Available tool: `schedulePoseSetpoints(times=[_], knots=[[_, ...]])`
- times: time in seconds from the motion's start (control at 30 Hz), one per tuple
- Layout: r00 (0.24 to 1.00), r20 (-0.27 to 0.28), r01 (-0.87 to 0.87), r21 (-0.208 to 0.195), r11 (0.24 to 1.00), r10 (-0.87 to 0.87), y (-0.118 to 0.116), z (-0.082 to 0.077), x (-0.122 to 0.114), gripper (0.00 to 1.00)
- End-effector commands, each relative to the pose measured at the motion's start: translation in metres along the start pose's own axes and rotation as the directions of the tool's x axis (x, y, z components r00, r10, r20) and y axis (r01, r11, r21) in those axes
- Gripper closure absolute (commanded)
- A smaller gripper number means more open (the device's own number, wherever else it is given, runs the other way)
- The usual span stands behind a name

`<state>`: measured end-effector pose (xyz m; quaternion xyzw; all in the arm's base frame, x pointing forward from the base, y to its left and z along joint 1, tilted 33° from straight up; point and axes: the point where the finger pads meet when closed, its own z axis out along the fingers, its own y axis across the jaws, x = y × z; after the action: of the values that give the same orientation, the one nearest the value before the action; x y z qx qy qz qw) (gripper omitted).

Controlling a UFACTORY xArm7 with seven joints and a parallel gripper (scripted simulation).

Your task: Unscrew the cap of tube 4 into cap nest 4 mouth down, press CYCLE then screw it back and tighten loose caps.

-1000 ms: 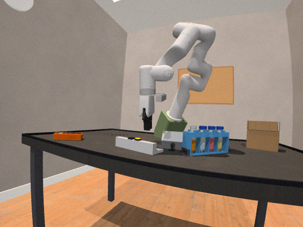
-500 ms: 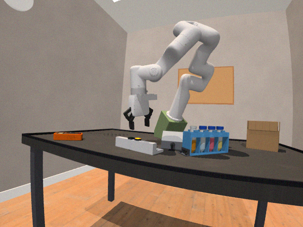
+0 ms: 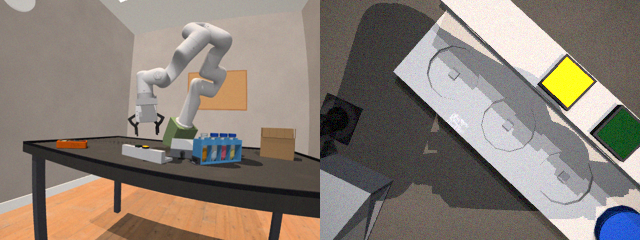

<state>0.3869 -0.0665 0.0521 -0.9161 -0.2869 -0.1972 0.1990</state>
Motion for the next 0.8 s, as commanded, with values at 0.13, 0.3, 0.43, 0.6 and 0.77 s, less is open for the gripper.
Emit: schedulePoseSetpoints(times=[0.13, 0.3, 0.43, 0.6, 0.77], knots=[[0.908, -0.055, -0.418, -0.039, 0.908, 0.416, 0.0009, -0.0011, 0.0002, 0.0], [0.818, -0.086, -0.573, -0.045, 0.818, 0.568, 0.0009, -0.0011, 0.0003, 0.0], [0.726, -0.114, -0.686, -0.043, 0.727, 0.678, 0.001, -0.0011, 0.0005, 0.0], [0.714, -0.116, -0.698, -0.045, 0.714, 0.69, 0.001, -0.0013, 0.0007, 0.0], [0.714, -0.116, -0.698, -0.045, 0.714, 0.69, 0.0011, -0.0013, 0.0008, 0.0]])
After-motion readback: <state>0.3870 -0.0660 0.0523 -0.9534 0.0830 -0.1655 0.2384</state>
